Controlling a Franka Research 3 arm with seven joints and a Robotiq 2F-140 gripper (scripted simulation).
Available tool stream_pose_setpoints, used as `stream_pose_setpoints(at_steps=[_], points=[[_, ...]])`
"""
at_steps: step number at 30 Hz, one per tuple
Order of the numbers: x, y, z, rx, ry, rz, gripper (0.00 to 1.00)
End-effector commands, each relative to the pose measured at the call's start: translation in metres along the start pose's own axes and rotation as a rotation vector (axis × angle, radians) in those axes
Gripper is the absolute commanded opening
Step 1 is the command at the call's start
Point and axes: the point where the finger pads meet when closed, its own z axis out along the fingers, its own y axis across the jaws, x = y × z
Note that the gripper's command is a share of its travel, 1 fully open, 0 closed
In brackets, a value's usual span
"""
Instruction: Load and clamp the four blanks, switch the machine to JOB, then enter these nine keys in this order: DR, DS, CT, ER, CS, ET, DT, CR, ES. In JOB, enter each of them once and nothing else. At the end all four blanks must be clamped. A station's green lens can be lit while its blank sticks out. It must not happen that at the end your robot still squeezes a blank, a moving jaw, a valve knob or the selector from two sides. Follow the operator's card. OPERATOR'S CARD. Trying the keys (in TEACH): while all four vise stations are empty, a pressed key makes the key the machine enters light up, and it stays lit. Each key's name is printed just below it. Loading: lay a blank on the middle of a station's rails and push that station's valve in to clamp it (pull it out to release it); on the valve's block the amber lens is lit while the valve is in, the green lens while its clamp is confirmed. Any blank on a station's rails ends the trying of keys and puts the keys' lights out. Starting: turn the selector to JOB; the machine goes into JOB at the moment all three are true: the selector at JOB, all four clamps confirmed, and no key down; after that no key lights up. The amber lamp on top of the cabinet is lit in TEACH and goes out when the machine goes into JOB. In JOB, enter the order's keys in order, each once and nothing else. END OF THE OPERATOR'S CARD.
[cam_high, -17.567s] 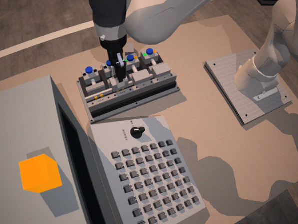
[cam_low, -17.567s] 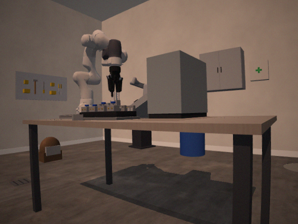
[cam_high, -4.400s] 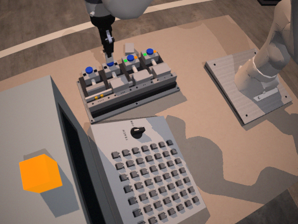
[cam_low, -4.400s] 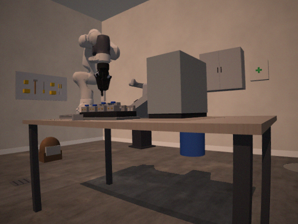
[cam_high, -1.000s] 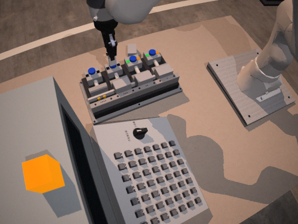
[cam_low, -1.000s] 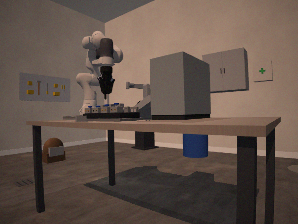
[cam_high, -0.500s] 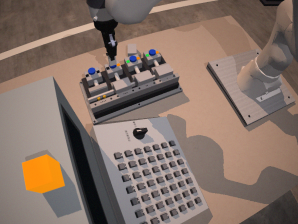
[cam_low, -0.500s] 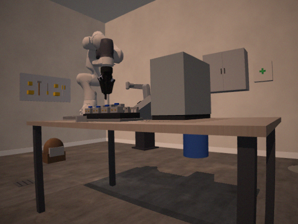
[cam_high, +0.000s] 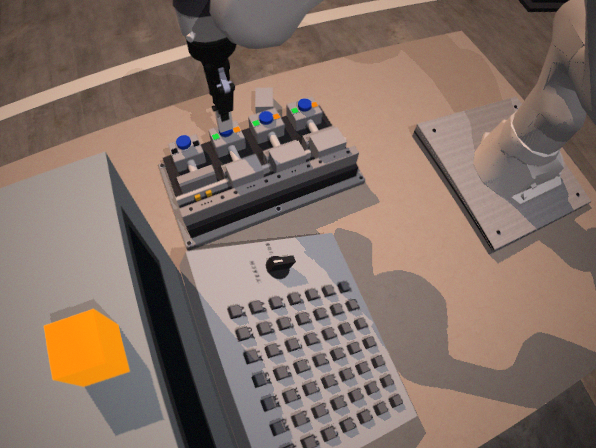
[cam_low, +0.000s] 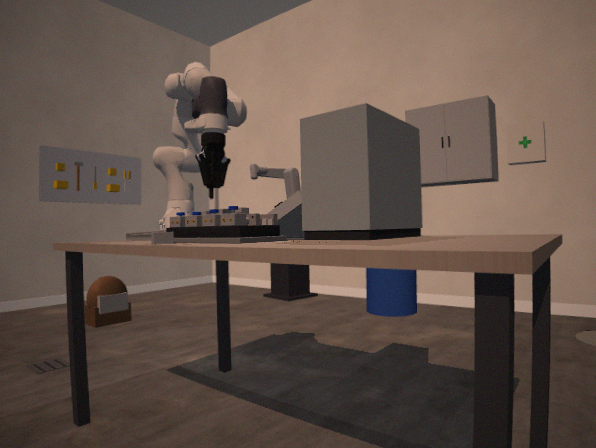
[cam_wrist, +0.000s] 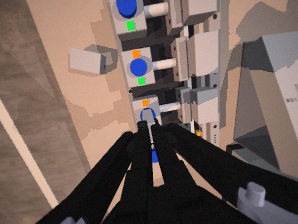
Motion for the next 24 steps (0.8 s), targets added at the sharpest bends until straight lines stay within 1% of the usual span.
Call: stream_pose_setpoints(at_steps=[1, 24], points=[[-0.0003, 0.0007, -0.0014, -0.002, -0.001, -0.004, 0.00], [-0.0003, 0.0008, 0.0065, -0.002, -0.001, -0.004, 0.00]])
